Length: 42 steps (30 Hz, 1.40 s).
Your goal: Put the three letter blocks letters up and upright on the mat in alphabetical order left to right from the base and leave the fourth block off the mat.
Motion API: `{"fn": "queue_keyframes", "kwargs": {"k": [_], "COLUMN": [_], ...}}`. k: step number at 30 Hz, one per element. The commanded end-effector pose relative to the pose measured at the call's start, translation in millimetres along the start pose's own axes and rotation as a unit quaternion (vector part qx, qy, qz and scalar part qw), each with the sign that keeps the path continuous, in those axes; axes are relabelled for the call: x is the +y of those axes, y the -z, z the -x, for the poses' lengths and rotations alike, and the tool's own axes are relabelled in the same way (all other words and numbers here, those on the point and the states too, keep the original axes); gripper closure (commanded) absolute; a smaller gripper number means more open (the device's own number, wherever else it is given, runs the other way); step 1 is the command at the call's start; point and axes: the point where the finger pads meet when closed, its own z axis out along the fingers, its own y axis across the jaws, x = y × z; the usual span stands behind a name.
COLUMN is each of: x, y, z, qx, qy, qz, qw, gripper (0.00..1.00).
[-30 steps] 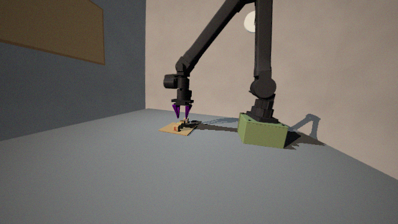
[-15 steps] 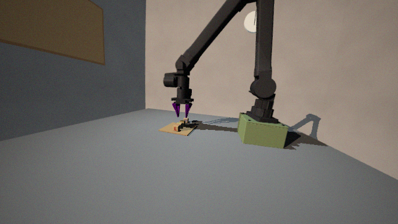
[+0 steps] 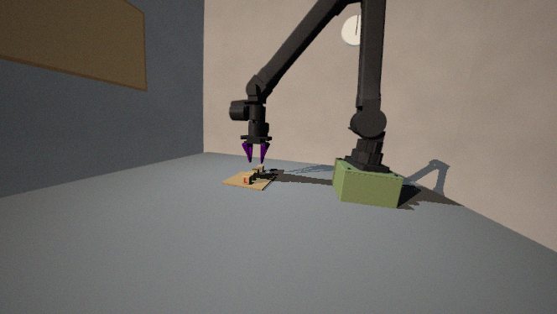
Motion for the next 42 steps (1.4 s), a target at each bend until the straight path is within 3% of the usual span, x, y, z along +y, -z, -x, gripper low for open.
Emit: {"fn": "queue_keyframes", "kwargs": {"k": [1,14,20,21,42], "x": [35,34,32,32,32], "y": [38.9,66.7,63.3,63.4,63.3], "z": [7,7,7,7,7], "qx": [-0.006,-0.007,-0.005,-0.005,-0.005], "qy": [0.003,0.004,0.003,0.003,0.003], "qz": [0.043,0.044,0.036,0.036,0.036], "qw": [0.999,0.999,0.999,0.999,0.999], "gripper": [0.56,0.56,0.56,0.00,0.00]}}
